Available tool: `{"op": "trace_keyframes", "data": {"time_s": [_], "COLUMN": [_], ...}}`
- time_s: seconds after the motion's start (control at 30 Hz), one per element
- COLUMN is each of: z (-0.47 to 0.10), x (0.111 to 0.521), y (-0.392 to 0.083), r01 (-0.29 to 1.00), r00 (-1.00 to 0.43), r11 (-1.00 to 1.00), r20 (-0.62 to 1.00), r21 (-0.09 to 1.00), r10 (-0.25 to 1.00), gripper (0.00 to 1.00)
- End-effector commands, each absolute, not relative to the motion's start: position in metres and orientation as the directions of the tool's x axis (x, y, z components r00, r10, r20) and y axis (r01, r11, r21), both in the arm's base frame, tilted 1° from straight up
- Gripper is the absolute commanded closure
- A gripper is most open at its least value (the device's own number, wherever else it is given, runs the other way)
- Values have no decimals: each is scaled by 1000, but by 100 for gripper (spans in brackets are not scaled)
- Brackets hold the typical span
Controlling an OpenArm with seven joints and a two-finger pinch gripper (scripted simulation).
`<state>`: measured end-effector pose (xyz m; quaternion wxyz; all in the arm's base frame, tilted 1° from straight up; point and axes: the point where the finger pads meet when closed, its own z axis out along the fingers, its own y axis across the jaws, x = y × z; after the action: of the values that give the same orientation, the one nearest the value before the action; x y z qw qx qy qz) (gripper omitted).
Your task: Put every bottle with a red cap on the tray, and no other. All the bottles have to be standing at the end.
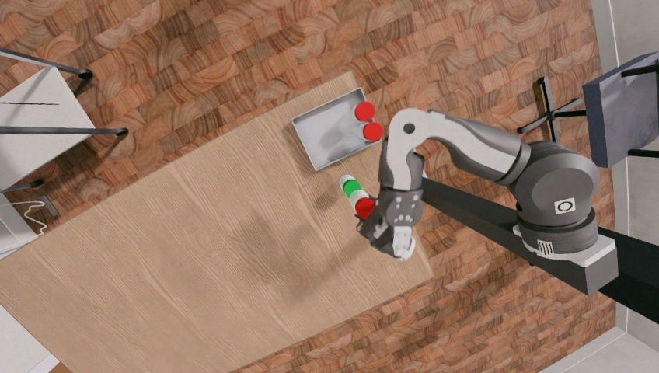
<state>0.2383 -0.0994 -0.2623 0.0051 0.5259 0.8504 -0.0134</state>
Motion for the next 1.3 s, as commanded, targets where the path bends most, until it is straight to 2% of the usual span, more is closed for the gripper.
{"op": "trace_keyframes", "data": {"time_s": [0.0,0.6,0.97,1.27], "z": [-260,-259,-259,-259], "x": [239,204,191,188], "y": [-101,-183,-214,-221], "r01": [891,891,891,893], "r00": [-455,-454,-455,-450], "r11": [455,454,455,450], "r20": [-15,-16,-17,-20], "r21": [1,1,1,-5], "r10": [891,891,891,893], "gripper": [100,100,100,100]}}
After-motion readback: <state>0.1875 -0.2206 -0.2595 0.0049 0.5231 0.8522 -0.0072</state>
